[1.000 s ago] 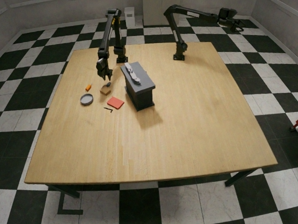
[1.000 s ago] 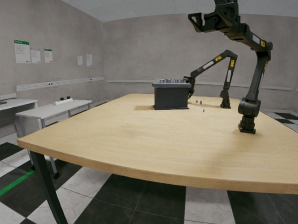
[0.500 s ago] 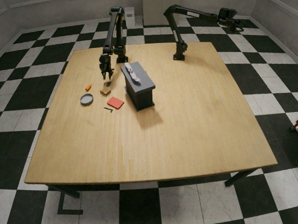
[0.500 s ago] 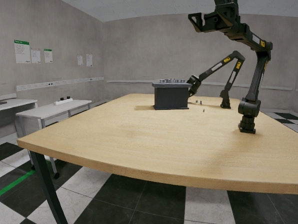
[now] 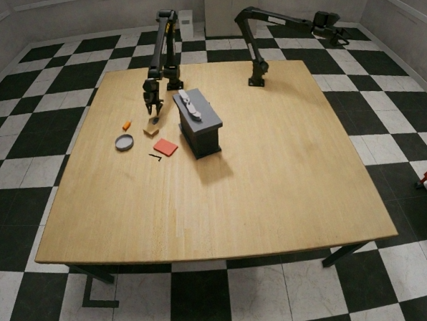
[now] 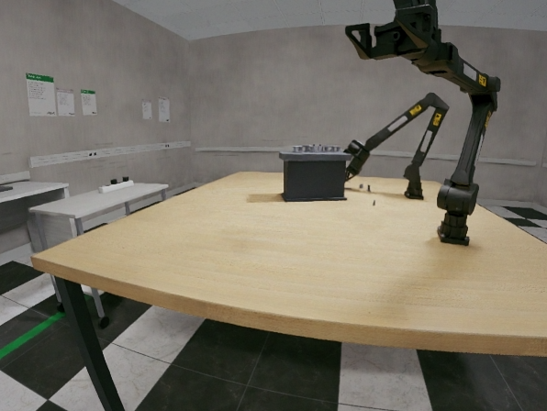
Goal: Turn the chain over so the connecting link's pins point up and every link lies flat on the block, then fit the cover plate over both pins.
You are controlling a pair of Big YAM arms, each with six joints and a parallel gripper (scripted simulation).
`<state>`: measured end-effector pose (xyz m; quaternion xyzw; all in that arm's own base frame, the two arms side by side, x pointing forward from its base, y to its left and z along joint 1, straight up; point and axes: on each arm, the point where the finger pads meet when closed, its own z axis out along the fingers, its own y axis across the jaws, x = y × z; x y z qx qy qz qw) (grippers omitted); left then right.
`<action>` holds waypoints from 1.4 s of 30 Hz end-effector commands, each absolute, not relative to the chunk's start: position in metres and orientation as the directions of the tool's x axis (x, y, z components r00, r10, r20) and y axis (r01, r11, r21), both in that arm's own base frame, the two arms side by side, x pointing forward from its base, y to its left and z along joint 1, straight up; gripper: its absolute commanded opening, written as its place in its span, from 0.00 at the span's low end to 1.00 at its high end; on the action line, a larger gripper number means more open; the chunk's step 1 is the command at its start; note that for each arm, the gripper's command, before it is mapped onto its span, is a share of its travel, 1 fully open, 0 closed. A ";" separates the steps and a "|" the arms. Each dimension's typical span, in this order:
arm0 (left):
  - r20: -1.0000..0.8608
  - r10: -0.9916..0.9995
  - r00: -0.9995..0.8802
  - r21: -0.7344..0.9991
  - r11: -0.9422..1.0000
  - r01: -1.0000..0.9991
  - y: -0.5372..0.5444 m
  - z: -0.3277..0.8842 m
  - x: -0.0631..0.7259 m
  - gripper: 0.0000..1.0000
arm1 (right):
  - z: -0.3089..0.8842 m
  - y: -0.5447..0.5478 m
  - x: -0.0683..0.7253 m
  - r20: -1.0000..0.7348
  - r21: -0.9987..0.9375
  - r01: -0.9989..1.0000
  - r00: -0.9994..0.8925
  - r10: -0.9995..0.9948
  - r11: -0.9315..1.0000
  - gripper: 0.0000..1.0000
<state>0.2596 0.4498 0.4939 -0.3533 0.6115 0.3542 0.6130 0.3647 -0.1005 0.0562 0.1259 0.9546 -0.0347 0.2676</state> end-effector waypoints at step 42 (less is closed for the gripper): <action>-0.997 0.069 0.042 -0.002 0.502 -0.865 0.445 0.534 0.260 1.00 | 0.045 -0.109 0.386 -0.581 -0.002 0.267 -0.785 0.216 0.964 0.49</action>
